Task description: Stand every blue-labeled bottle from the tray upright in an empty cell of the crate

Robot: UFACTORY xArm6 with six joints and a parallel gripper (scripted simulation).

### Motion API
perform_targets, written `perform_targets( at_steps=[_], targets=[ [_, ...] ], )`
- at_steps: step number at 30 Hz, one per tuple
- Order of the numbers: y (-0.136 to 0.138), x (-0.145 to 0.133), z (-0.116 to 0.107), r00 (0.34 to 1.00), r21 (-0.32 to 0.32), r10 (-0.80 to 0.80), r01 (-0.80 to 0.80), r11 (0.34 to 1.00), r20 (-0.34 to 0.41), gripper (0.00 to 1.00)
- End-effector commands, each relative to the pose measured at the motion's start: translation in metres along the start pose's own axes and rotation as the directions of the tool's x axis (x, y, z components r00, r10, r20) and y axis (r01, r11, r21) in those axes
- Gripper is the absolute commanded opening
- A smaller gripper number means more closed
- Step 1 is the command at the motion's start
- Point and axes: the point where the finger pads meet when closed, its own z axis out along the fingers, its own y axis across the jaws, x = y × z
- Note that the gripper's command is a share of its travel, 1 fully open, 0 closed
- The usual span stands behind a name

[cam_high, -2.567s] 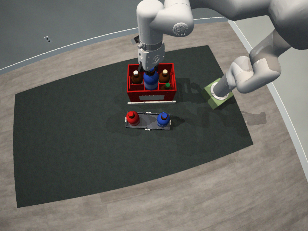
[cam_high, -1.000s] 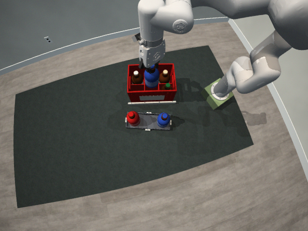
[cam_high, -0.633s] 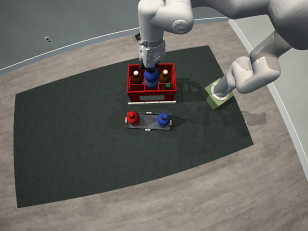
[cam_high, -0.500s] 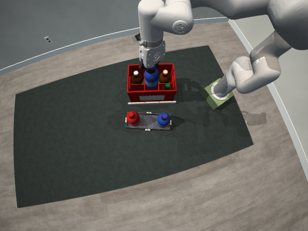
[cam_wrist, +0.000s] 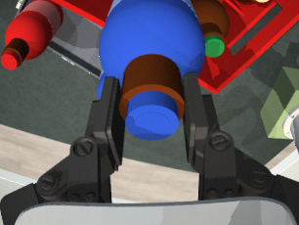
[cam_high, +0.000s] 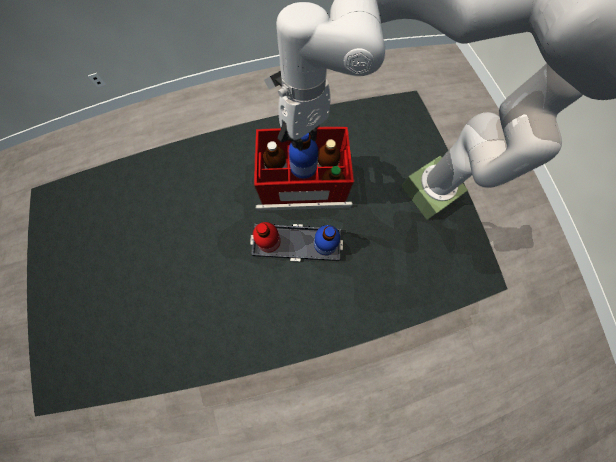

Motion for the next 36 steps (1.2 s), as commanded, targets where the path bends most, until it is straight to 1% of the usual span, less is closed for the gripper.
perform_targets(
  at_steps=[1, 20, 36],
  targets=[
    [-0.001, 0.001, 0.005, 1.0, 0.004, 0.0, 0.0, 1.0, -0.003, 0.0],
    [-0.001, 0.001, 0.021, 1.0, 0.004, 0.0, 0.0, 1.0, -0.003, 0.0],
    [-0.001, 0.001, 0.023, 1.0, 0.004, 0.0, 0.0, 1.0, -0.003, 0.0]
  ],
)
